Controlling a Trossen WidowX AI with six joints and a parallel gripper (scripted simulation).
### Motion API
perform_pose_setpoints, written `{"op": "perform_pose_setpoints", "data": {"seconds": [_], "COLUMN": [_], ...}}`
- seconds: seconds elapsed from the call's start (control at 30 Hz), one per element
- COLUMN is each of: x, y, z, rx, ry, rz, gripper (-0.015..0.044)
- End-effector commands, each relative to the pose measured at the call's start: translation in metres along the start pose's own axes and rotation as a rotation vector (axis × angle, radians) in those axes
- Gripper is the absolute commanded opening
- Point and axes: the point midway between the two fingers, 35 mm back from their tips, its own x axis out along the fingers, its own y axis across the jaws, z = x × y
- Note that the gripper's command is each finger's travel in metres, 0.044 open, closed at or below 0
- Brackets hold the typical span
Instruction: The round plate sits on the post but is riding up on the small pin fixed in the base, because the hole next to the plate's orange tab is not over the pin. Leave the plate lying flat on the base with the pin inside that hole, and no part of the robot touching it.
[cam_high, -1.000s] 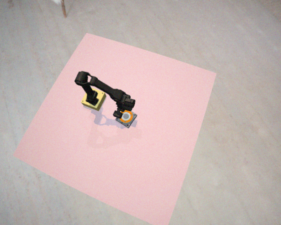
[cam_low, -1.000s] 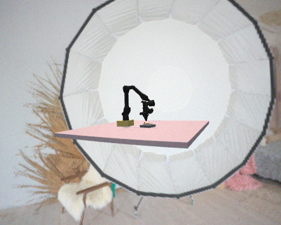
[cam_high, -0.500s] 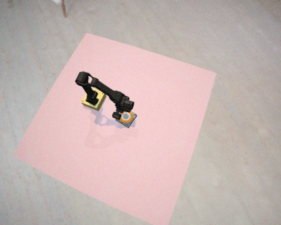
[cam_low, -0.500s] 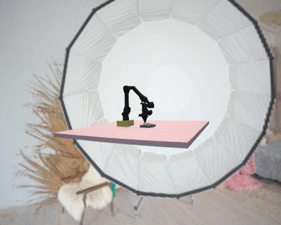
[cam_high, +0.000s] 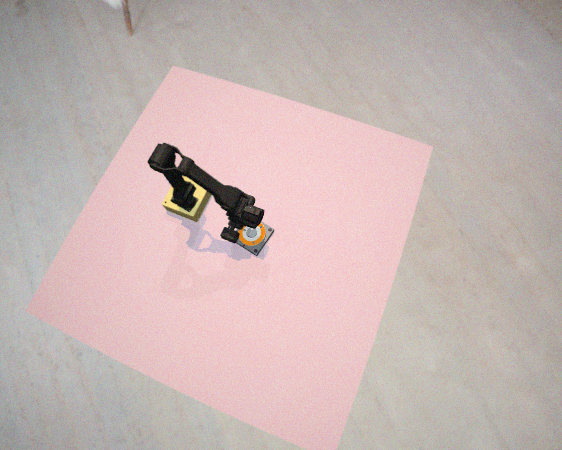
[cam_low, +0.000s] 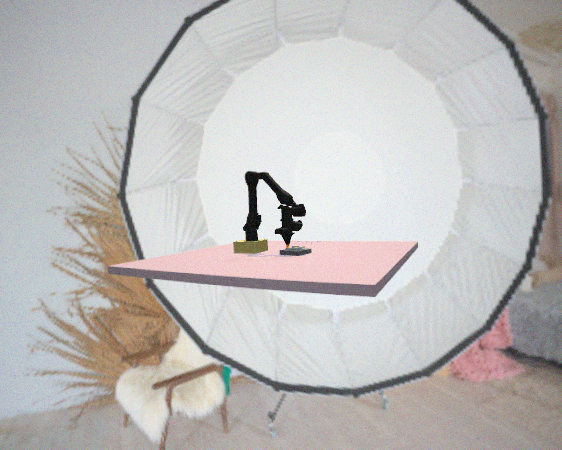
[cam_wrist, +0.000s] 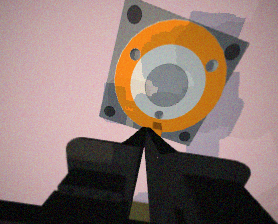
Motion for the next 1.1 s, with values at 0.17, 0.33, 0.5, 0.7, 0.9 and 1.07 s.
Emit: {"op": "perform_pose_setpoints", "data": {"seconds": [0.17, 0.33, 0.5, 0.7, 0.9, 1.07], "x": [0.000, 0.000, -0.001, -0.002, -0.003, -0.004], "y": [-0.012, -0.018, -0.025, -0.033, -0.042, -0.048], "z": [-0.003, -0.002, 0.000, 0.002, 0.006, 0.011], "rx": [-0.001, -0.001, -0.001, -0.001, -0.001, -0.001], "ry": [0.001, 0.001, 0.001, 0.001, 0.000, 0.000], "rz": [-0.006, -0.006, -0.007, -0.007, -0.008, -0.009], "gripper": [0.0000, 0.0000, 0.0000, 0.0000, 0.0000, 0.0000]}}
